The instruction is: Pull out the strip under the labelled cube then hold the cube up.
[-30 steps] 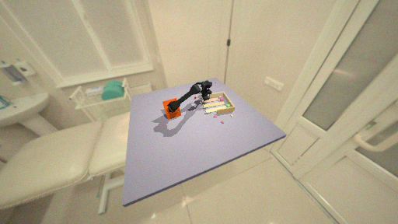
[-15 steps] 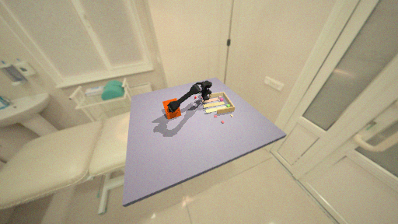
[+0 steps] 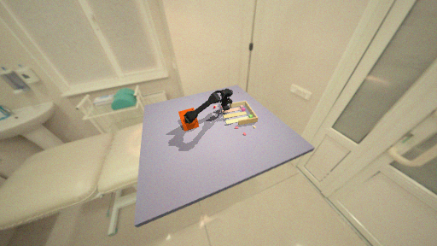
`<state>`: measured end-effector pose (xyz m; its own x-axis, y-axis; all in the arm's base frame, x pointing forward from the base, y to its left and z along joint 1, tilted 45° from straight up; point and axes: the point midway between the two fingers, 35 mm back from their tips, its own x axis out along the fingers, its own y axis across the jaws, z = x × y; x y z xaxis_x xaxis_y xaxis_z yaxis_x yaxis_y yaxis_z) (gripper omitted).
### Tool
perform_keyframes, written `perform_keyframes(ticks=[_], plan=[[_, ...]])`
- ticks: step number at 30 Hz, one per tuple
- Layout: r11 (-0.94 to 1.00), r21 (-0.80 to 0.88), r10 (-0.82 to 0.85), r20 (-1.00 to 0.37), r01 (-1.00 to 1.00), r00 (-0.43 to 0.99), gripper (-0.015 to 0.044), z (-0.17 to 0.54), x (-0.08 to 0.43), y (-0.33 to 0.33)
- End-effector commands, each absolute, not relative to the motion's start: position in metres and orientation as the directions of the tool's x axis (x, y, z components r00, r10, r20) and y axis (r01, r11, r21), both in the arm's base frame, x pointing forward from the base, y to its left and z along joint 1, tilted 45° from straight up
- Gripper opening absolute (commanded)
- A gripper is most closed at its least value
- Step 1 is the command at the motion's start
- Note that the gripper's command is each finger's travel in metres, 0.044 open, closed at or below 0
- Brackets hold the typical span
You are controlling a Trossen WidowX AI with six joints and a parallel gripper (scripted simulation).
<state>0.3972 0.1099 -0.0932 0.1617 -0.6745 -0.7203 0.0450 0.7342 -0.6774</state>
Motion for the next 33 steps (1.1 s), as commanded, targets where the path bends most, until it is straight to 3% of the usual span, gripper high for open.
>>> perform_keyframes(ticks=[1,33], plan=[[0.73,-0.682,-0.678,-0.716,0.039,0.163,0.0,-0.0944,0.3975,0.1086],[0.73,-0.682,-0.678,-0.716,0.039,0.163,0.0,-0.0968,0.3989,0.1067]])
